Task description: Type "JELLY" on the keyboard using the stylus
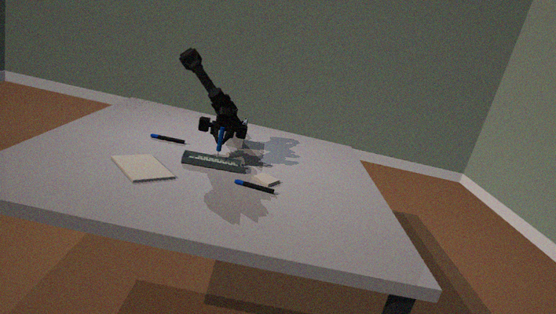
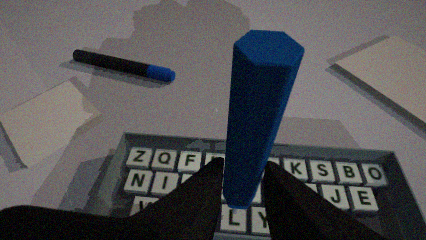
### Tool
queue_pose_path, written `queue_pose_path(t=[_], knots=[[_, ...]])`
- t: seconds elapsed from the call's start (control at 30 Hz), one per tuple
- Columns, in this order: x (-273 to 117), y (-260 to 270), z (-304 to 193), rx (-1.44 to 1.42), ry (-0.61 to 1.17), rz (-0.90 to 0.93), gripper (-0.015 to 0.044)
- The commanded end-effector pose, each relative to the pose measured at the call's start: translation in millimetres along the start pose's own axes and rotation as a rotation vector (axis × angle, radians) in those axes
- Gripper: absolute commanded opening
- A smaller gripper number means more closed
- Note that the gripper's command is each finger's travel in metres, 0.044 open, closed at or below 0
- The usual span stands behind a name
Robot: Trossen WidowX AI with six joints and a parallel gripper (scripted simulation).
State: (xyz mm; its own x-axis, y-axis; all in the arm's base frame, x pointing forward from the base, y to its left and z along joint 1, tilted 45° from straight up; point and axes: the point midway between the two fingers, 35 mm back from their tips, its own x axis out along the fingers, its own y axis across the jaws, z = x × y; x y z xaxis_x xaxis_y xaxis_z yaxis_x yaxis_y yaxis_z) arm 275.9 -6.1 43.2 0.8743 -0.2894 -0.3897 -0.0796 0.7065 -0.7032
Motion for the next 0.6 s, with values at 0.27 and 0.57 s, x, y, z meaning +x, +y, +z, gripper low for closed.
queue_pose_path(t=[0.27, 0.57], knots=[[1.8, 1.6, -5.7, -0.010, 0.003, 0.007, 0.0081], [2.9, 1.6, -7.7, -0.010, 0.003, 0.007, 0.0081]])
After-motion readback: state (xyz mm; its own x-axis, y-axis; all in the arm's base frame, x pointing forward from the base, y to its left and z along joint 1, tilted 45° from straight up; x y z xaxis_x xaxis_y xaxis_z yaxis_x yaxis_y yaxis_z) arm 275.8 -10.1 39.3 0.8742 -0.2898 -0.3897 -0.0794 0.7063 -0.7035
